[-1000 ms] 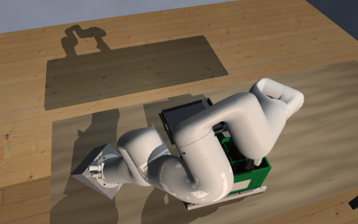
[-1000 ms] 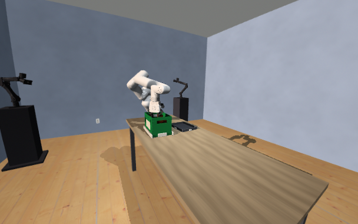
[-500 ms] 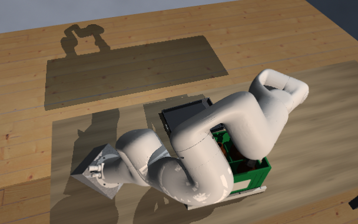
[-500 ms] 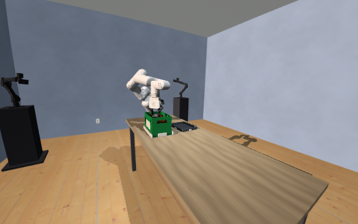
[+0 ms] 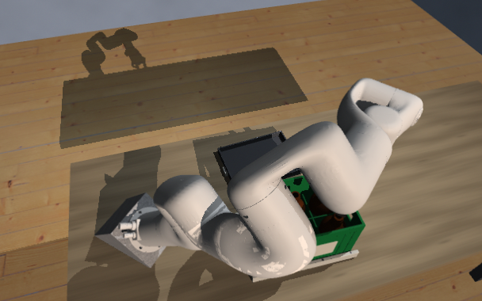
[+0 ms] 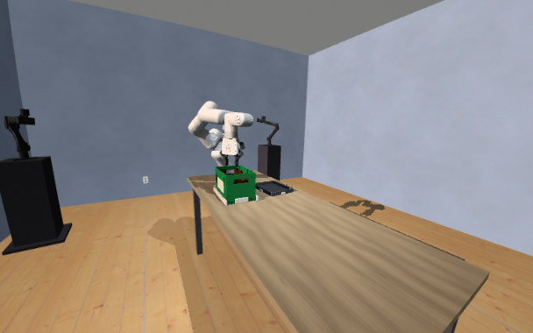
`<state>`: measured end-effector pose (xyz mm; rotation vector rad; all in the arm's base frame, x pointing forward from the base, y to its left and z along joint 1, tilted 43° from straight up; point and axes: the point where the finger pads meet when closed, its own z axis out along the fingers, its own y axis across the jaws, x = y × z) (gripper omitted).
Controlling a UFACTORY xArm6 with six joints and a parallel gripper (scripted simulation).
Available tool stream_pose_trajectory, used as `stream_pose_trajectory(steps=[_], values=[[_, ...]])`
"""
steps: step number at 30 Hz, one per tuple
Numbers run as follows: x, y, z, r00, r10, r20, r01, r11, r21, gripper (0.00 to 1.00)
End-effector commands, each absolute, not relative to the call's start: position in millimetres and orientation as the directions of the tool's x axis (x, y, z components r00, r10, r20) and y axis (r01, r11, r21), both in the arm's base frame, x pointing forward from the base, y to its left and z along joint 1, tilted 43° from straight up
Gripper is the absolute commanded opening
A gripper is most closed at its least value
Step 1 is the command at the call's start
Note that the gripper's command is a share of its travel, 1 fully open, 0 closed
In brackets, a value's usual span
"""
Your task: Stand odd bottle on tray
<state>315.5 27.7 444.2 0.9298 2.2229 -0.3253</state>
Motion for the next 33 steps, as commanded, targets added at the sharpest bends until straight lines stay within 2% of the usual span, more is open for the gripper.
stream_pose_trajectory(steps=[1, 10, 11, 33], values=[[313.1, 30.1, 448.2, -0.500, 0.528, -0.686, 0.702, 0.711, 0.036, 0.65], [311.9, 31.2, 450.0, -0.500, 0.528, -0.686, 0.702, 0.711, 0.036, 0.65], [311.9, 31.2, 450.0, -0.500, 0.528, -0.686, 0.702, 0.711, 0.036, 0.00], [311.9, 31.2, 450.0, -0.500, 0.528, -0.686, 0.702, 0.711, 0.036, 0.00]])
